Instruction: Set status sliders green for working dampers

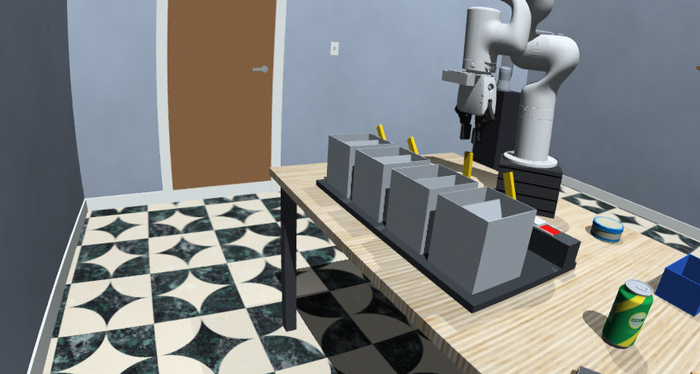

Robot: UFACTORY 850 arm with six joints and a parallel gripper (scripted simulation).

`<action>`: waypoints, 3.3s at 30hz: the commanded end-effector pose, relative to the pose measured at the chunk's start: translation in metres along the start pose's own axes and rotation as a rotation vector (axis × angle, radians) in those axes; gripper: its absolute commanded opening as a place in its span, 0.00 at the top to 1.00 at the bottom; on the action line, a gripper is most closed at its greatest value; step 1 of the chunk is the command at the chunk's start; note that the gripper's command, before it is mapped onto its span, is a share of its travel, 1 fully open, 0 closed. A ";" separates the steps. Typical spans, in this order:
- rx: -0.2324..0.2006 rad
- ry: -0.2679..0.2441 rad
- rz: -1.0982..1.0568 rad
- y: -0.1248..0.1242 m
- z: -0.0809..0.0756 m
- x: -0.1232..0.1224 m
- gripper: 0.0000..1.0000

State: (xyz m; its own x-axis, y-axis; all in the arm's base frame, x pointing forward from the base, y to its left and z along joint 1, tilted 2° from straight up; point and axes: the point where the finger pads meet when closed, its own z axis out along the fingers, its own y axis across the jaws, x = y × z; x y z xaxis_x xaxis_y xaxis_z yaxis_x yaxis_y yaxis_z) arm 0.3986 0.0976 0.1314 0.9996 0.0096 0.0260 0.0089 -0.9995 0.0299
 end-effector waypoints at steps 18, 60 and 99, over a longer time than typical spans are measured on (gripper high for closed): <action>-0.001 0.002 0.000 -0.004 -0.021 0.047 0.61; -0.001 0.002 0.000 -0.010 -0.021 0.113 0.61; -0.001 0.002 0.000 -0.010 -0.021 0.113 0.61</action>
State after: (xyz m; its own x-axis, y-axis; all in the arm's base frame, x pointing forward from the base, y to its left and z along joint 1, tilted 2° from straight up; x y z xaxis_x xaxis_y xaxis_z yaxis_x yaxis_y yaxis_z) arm 0.5101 0.1088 0.1545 0.9996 0.0096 0.0266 0.0088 -0.9995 0.0315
